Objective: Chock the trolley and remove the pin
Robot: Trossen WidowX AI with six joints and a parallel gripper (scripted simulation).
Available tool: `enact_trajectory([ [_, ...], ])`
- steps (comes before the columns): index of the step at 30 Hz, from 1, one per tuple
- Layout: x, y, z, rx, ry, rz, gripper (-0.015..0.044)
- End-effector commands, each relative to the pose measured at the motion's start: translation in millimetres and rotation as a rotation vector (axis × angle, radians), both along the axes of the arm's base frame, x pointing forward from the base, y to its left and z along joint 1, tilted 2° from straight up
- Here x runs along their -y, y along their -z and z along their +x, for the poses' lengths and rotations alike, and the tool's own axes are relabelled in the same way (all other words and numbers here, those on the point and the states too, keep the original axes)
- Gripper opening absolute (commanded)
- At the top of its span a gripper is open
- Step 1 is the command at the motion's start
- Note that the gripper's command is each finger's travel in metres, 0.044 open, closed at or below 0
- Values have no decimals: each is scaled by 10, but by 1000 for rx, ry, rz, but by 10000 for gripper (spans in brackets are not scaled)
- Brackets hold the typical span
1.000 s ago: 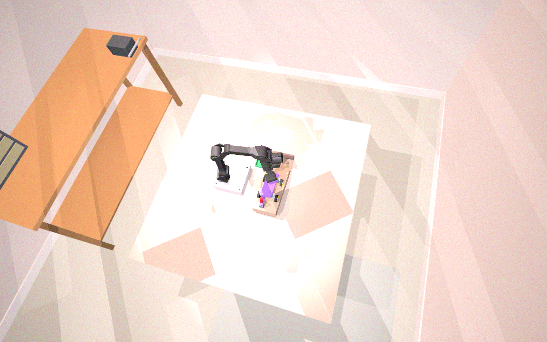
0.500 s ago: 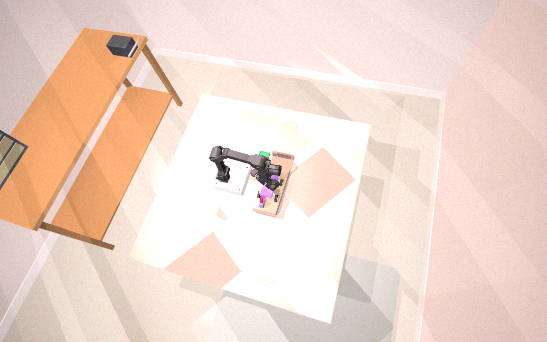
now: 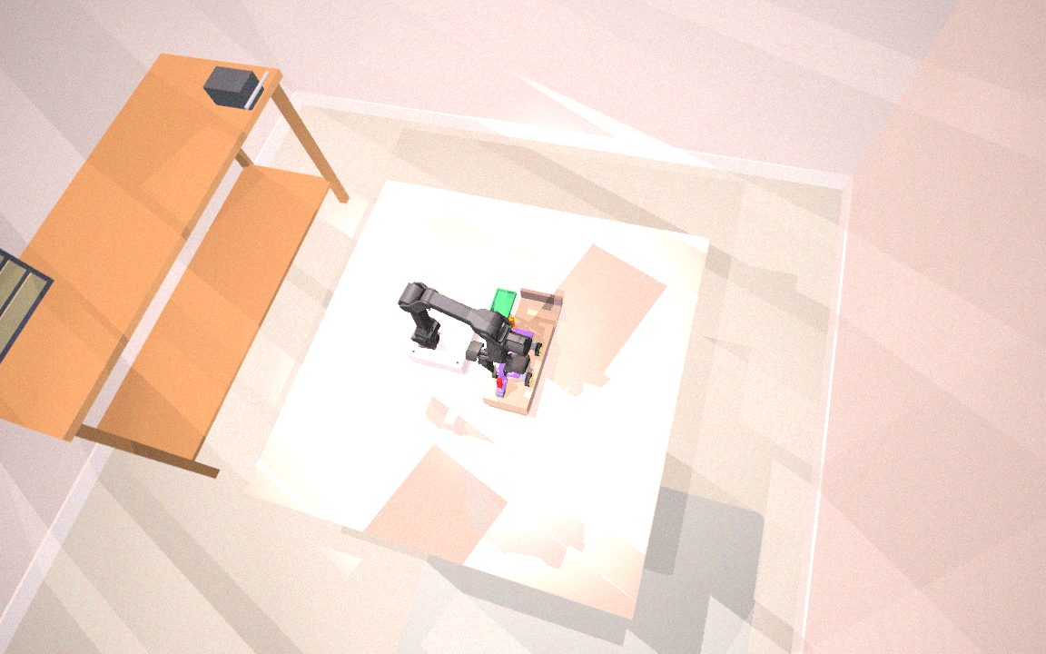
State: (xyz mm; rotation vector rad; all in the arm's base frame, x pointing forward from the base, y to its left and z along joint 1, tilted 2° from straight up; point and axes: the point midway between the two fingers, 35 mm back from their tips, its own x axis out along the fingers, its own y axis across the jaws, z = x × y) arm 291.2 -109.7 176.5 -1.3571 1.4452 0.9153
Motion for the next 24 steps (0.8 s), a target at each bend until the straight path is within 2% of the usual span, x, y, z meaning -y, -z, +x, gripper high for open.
enact_trajectory([
  [1, 22, -3, -9, -15, -25, -5, 190],
  [24, 115, 280, -1, -15, -25, -6, 190],
])
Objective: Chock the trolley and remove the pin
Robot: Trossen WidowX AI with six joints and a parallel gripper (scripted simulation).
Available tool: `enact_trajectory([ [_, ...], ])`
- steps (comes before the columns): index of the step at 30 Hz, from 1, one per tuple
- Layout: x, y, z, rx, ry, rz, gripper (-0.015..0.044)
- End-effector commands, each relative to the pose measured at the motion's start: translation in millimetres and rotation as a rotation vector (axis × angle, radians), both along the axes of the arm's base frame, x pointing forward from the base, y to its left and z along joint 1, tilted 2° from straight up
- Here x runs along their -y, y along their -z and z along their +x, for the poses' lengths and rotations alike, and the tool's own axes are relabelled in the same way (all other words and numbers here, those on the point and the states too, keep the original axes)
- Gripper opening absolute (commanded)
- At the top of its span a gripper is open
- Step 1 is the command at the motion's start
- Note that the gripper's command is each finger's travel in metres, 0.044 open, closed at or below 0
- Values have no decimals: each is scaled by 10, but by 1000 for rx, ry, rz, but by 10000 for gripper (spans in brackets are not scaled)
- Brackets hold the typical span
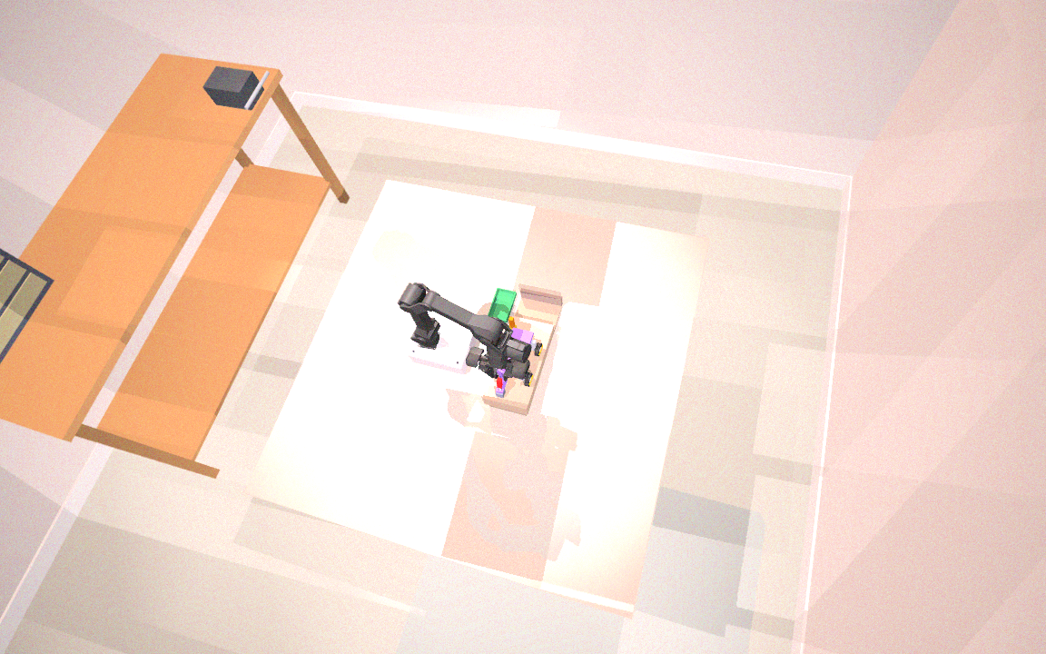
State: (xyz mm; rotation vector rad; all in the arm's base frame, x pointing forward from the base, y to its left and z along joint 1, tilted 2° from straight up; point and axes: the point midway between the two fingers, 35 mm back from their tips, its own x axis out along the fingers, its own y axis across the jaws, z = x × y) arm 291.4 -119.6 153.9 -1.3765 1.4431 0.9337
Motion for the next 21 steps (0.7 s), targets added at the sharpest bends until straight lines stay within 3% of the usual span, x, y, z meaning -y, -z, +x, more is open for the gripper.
enact_trajectory([
  [1, 16, 55, -3, -6, -3, -1, 190],
  [21, 93, 267, 10, -6, -3, -1, 190],
])
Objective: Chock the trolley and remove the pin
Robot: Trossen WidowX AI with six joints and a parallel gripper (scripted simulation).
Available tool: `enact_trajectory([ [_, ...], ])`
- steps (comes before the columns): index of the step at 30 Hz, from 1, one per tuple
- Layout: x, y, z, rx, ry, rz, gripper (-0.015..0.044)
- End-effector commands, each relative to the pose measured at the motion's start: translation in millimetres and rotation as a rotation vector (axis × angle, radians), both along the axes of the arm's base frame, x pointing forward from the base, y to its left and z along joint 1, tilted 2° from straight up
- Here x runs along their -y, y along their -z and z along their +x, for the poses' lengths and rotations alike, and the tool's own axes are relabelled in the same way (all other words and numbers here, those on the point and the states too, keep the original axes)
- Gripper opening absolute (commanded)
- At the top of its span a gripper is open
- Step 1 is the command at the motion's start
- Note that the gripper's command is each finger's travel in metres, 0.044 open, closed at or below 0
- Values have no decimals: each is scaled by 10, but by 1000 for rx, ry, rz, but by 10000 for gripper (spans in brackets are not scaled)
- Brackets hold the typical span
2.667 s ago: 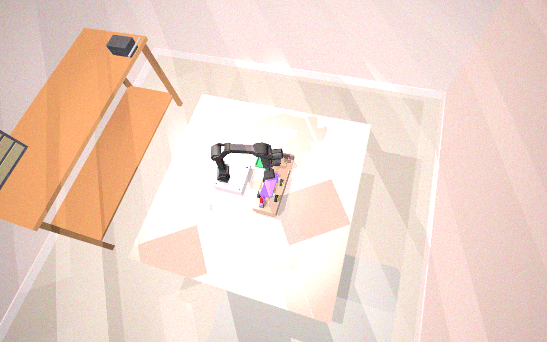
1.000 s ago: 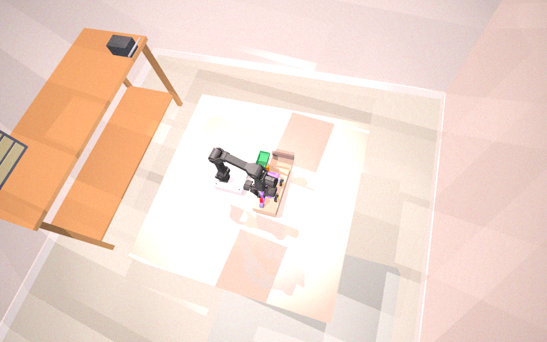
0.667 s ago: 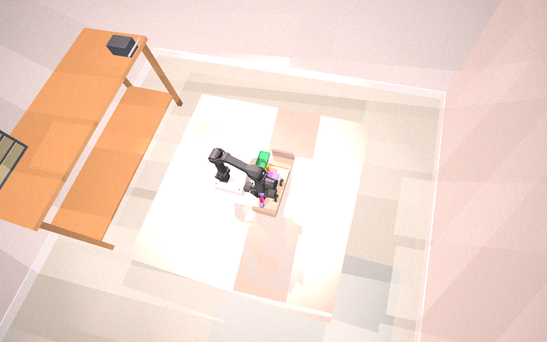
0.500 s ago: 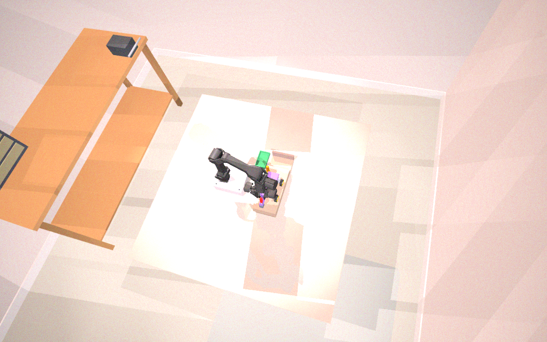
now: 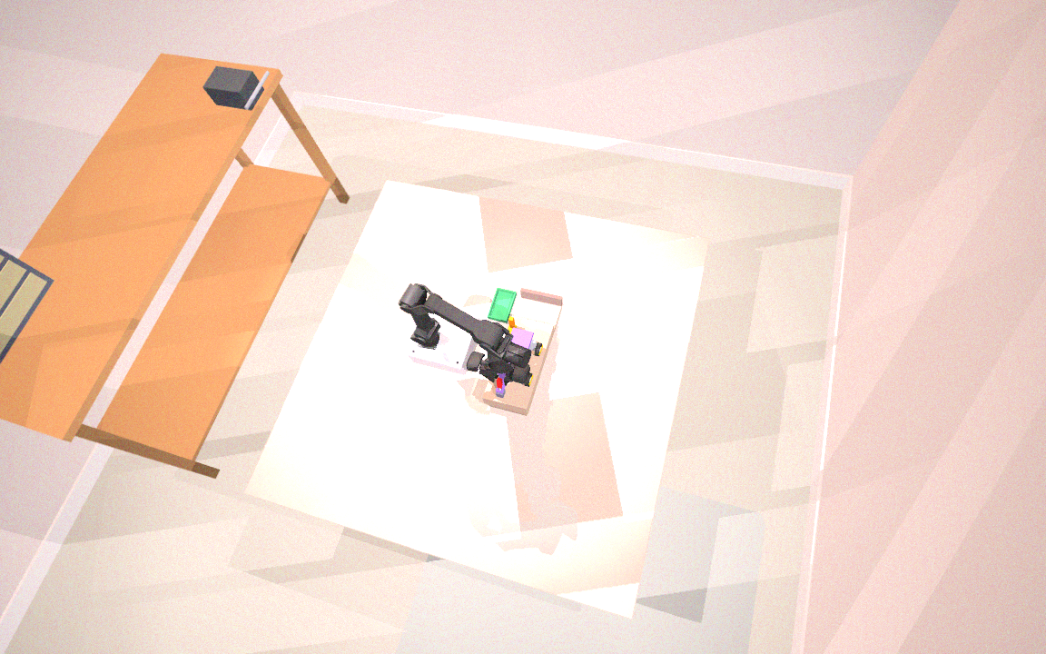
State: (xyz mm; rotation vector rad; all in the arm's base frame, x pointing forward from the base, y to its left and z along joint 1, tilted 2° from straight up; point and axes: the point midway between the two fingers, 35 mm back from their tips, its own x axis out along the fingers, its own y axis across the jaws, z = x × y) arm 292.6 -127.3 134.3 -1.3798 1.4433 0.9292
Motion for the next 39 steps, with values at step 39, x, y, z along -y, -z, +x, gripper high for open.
enact_trajectory([
  [39, 56, 149, -8, -8, -2, 1, 0],
])
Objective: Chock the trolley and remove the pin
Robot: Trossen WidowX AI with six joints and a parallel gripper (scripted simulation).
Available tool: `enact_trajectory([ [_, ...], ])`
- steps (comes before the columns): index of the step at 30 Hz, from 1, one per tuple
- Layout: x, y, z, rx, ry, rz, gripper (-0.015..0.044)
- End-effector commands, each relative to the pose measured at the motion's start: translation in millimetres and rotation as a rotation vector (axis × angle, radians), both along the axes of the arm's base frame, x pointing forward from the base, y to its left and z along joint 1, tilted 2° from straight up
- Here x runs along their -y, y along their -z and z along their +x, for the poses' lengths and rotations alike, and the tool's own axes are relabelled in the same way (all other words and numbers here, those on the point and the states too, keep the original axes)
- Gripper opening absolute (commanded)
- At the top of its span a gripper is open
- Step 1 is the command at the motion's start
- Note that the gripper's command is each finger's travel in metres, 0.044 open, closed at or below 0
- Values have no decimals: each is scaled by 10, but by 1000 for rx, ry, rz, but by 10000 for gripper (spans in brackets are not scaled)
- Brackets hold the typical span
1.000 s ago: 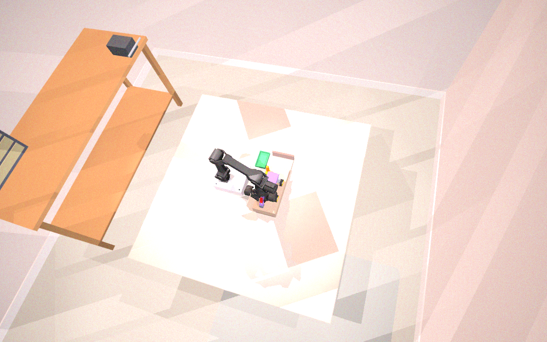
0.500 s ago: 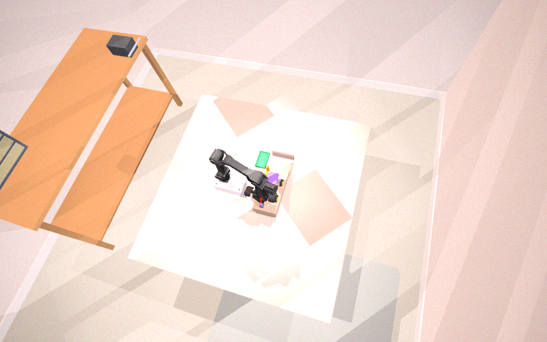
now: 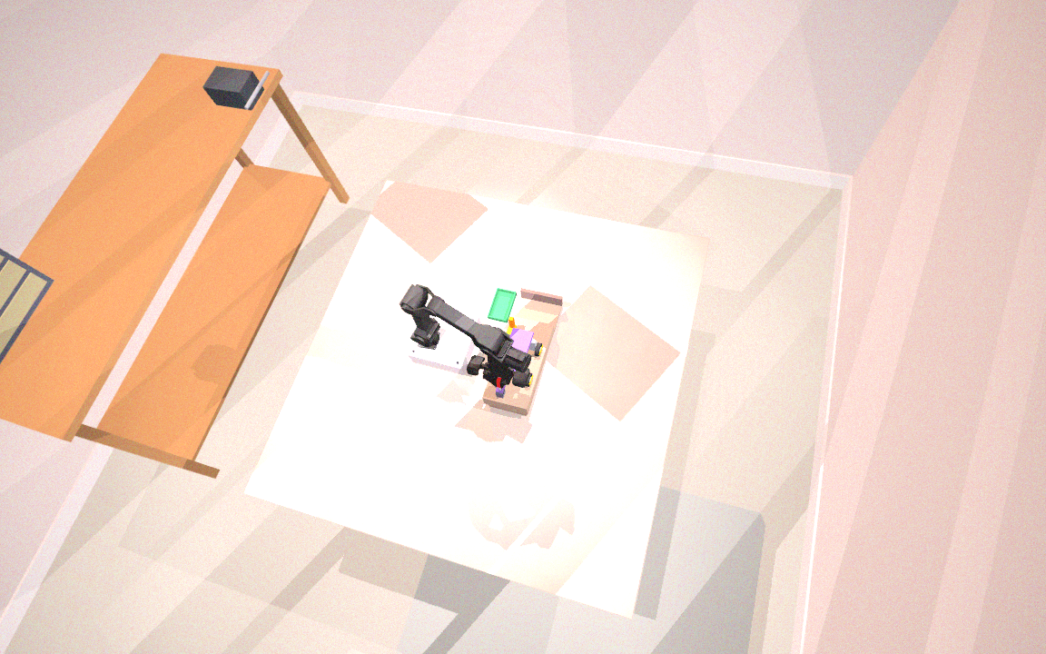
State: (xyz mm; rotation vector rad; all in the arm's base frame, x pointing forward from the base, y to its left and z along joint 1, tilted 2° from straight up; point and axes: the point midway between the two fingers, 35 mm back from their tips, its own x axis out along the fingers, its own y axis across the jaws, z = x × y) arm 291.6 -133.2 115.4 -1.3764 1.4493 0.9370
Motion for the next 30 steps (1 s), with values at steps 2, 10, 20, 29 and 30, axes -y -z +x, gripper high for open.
enact_trajectory([
  [2, -7, -58, -2, 0, -3, 1, 0],
  [10, -20, -103, -12, 0, -3, 1, 0],
  [20, -36, -159, -15, 0, -3, 1, 0],
  [29, -50, -212, -16, 0, -3, 1, 0],
  [30, -51, -217, -16, 0, -3, 1, 0],
])
